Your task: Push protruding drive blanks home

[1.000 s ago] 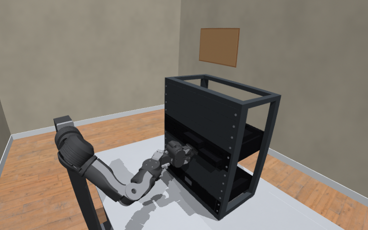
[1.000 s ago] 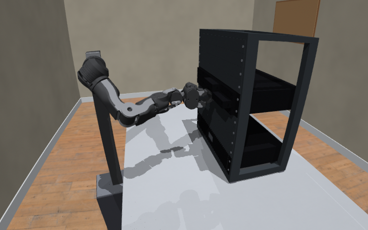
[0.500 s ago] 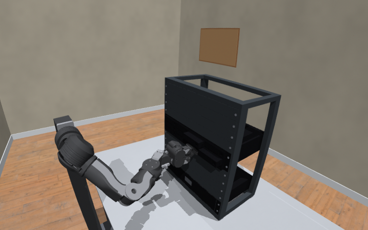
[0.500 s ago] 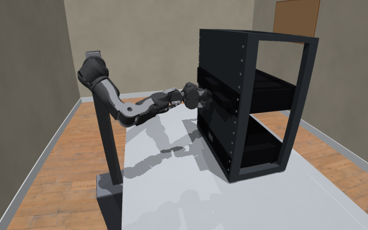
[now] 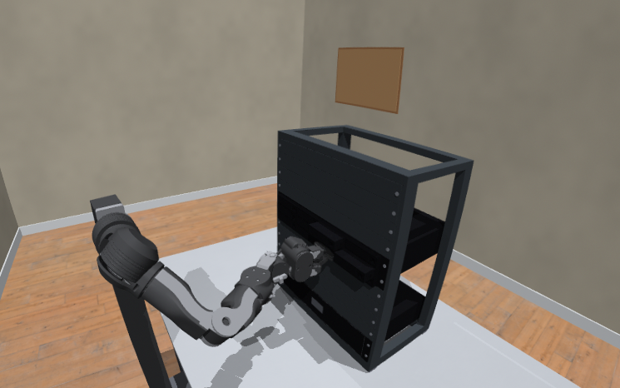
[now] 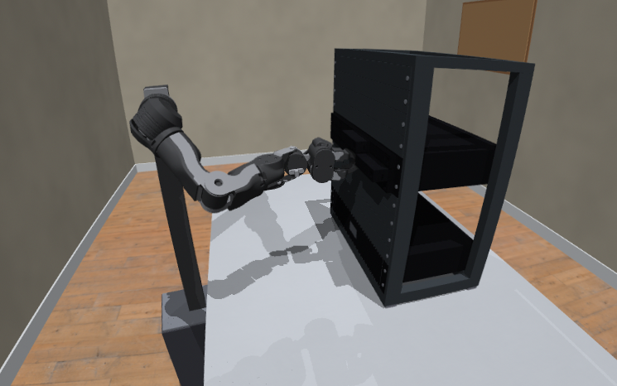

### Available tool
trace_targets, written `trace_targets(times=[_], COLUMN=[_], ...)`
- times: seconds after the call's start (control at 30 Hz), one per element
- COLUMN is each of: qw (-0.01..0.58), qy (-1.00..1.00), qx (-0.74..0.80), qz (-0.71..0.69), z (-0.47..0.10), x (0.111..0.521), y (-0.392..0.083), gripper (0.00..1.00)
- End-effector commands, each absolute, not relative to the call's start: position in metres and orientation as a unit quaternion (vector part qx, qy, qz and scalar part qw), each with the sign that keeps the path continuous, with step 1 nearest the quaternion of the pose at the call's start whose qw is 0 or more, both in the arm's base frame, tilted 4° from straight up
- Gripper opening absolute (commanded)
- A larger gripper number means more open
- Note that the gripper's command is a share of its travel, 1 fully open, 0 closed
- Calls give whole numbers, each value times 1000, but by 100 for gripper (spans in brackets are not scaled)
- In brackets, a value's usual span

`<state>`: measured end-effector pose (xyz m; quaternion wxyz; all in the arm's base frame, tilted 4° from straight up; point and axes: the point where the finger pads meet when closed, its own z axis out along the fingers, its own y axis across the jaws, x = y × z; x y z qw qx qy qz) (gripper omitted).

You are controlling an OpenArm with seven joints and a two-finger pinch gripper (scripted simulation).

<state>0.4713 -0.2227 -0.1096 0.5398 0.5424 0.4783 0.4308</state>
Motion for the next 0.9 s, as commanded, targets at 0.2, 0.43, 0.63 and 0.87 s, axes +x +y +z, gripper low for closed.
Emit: trace_targets(times=[0.2, 0.43, 0.63, 0.87], qw=[554, 554, 554, 554], qy=[470, 470, 470, 470], qx=[516, 516, 516, 517], qz=[454, 454, 453, 452], z=[-89, -89, -89, -87], x=[475, 475, 476, 477], y=[-216, -216, -216, -216], gripper=[0, 0, 0, 0])
